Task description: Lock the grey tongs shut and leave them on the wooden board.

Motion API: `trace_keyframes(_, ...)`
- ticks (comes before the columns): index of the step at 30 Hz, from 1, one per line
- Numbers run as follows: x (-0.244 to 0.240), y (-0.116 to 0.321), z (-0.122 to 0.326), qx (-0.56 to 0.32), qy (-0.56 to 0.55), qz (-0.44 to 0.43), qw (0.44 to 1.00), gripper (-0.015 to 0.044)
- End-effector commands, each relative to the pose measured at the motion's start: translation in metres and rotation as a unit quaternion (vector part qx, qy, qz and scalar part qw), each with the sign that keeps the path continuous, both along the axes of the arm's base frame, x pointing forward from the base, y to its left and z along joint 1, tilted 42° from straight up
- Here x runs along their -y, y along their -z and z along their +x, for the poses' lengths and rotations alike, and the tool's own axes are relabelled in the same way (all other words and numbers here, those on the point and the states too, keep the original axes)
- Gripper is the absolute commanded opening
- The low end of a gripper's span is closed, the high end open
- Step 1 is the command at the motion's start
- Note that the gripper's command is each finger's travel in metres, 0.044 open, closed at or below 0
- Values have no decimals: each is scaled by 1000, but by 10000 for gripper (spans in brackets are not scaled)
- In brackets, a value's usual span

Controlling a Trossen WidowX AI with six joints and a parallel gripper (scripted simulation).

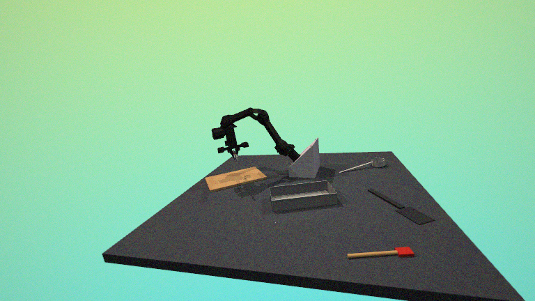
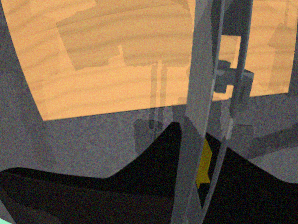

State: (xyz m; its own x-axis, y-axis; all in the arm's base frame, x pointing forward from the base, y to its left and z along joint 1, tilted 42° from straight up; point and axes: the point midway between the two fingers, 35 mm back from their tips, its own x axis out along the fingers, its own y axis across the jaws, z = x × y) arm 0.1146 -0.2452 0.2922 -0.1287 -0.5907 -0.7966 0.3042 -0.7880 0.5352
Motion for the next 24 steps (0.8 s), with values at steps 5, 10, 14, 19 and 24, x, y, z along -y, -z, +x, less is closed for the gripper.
trace_keyframes(5,-4,-7,-18,115,141,-29,983,-150)
trace_keyframes(10,-6,-11,-28,177,221,-46,958,-150)
trace_keyframes(14,-8,-13,-36,227,282,-59,930,-150)
trace_keyframes(19,-11,-17,-45,286,356,-74,887,-150)
trace_keyframes(24,-14,-20,-55,343,424,-89,833,-150)
